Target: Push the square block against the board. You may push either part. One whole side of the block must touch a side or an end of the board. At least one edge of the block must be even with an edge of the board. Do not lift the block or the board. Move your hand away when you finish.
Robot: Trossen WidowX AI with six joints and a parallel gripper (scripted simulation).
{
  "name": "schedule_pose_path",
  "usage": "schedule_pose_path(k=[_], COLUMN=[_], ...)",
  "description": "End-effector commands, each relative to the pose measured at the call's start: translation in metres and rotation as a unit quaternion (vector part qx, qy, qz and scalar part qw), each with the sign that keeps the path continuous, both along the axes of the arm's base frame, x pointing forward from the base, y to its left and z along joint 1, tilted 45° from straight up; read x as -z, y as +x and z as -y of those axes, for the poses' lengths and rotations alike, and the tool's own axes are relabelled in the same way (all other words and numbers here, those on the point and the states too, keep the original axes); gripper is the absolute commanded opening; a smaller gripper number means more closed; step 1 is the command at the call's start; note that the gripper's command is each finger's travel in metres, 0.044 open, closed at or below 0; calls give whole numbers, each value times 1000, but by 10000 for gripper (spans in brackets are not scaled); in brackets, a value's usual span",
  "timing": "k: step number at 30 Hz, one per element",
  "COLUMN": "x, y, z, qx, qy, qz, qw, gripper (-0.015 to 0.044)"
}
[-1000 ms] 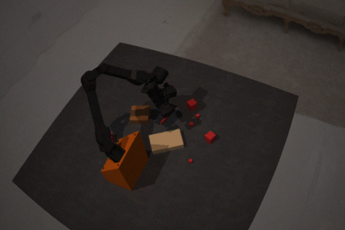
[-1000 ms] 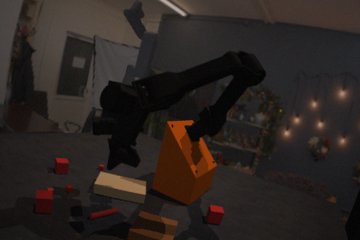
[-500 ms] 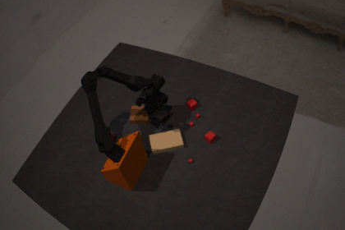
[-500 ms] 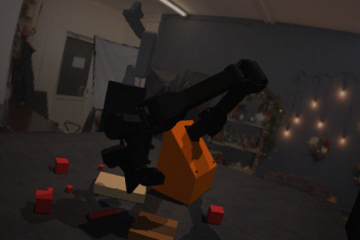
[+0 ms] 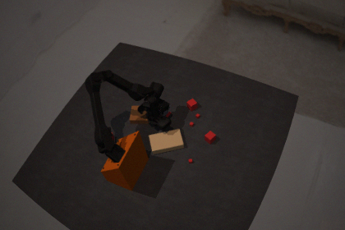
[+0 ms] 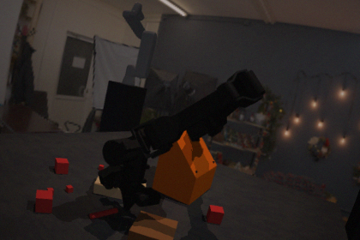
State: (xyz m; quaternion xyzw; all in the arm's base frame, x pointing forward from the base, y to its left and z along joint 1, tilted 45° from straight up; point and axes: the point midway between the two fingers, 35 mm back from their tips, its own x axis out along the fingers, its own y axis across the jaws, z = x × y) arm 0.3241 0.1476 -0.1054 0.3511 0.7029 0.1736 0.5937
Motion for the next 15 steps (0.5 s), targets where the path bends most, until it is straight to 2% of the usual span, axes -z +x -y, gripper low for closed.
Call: schedule_pose_path(k=[1,15], x=[2,4], y=[2,11], z=[-1,0], qx=[2,2], qy=[2,2], qz=[-3,-2], qw=[1000,1000], gripper=[0,0])
